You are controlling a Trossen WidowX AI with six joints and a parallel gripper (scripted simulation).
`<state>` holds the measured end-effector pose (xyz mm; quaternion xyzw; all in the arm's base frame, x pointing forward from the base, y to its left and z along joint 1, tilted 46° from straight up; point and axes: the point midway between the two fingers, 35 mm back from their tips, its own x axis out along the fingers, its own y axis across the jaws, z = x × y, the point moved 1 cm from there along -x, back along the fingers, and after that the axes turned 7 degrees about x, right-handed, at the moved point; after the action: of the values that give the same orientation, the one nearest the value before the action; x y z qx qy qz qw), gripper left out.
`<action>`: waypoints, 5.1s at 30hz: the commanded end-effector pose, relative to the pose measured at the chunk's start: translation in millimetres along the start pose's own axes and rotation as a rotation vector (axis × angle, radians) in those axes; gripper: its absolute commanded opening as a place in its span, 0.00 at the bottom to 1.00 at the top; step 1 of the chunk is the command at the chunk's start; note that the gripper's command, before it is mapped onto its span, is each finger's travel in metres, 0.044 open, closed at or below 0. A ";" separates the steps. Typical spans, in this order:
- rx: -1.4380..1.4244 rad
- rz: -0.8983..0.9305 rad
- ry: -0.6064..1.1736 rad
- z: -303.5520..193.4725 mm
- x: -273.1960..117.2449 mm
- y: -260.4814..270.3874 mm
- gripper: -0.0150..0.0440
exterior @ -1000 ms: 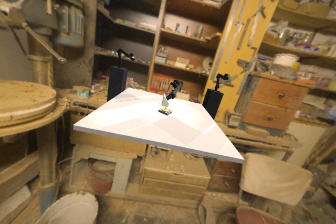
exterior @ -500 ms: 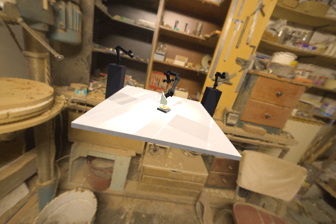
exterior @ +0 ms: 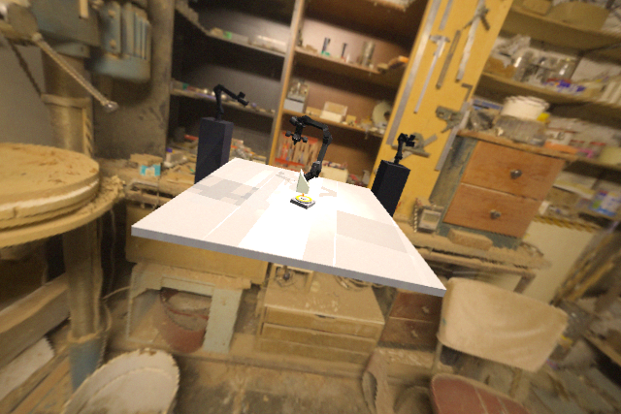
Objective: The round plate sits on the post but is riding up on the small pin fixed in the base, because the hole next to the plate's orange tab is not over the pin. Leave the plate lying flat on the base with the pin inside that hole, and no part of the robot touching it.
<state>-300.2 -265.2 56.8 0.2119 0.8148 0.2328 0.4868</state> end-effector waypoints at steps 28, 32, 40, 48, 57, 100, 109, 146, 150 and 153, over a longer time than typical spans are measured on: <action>-0.015 -0.164 -0.418 419.5 -126.6 51.4 0.25; -0.041 -0.085 -0.447 468.7 -116.7 98.6 0.25; -0.066 0.083 -0.432 522.3 -83.8 183.6 0.25; -0.066 0.151 -0.404 526.2 -66.4 223.0 0.25; -0.066 0.151 -0.405 542.3 -35.6 226.2 0.25; -0.067 0.155 -0.403 532.8 -21.4 261.1 0.25; -0.067 0.156 -0.403 533.4 -23.6 271.2 0.25; -0.068 0.158 -0.404 552.5 -42.1 304.4 0.25; -0.069 0.158 -0.404 555.3 -44.5 306.6 0.25; -0.069 0.158 -0.404 557.4 -46.2 308.0 0.25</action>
<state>247.6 51.2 33.7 0.3001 0.6760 0.2498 0.6250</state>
